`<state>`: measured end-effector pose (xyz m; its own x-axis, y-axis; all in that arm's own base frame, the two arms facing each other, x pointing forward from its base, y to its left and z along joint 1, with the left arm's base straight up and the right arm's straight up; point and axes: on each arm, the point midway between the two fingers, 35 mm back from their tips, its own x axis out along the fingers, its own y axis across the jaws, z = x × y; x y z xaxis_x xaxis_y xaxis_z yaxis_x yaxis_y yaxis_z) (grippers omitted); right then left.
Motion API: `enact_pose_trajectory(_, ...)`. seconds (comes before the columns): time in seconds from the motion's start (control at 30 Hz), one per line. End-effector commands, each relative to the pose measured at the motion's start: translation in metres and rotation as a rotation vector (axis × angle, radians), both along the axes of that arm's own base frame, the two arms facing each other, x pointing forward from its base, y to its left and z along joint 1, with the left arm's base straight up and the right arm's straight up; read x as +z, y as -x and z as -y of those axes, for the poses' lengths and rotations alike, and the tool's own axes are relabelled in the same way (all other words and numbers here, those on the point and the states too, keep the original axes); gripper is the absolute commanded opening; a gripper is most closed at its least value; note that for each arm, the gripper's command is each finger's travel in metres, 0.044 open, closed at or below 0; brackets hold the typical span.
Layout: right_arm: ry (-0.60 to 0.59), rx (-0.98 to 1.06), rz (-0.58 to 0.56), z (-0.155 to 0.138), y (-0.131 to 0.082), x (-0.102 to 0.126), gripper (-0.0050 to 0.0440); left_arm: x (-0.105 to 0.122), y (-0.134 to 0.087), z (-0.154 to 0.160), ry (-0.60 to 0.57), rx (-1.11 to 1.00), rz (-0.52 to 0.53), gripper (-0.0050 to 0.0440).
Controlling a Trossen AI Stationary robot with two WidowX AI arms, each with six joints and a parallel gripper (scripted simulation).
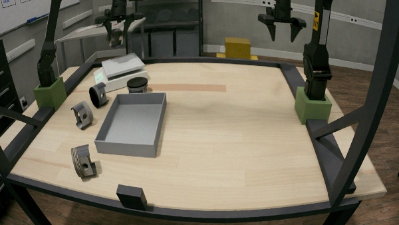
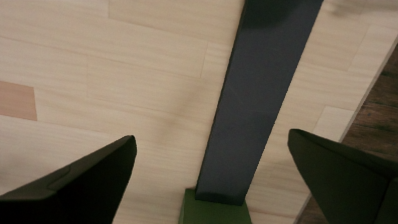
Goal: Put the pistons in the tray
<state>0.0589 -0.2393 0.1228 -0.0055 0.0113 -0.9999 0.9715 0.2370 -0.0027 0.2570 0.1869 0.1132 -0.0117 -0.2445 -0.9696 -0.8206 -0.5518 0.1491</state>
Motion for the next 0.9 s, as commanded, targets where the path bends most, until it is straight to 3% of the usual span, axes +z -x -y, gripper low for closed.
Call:
enact_pose_trajectory(0.0, 0.031, 0.006, 0.011, 0.005, -0.002, 0.008, 0.0400, 0.008, 0.017, 0.004, -0.037, -0.081, 0.038, 0.0158)
enact_pose_trajectory(0.1, 0.031, 0.006, 0.011, 0.005, -0.002, 0.008, 0.0400, 0.005, 0.027, 0.008, -0.047, -0.160, 0.046, 0.0158)
enact_pose_trajectory(0.87, 0.031, 0.006, 0.011, 0.005, -0.002, 0.008, 0.0400, 0.005, 0.026, 0.010, -0.120, -0.718, 0.110, 0.0158)
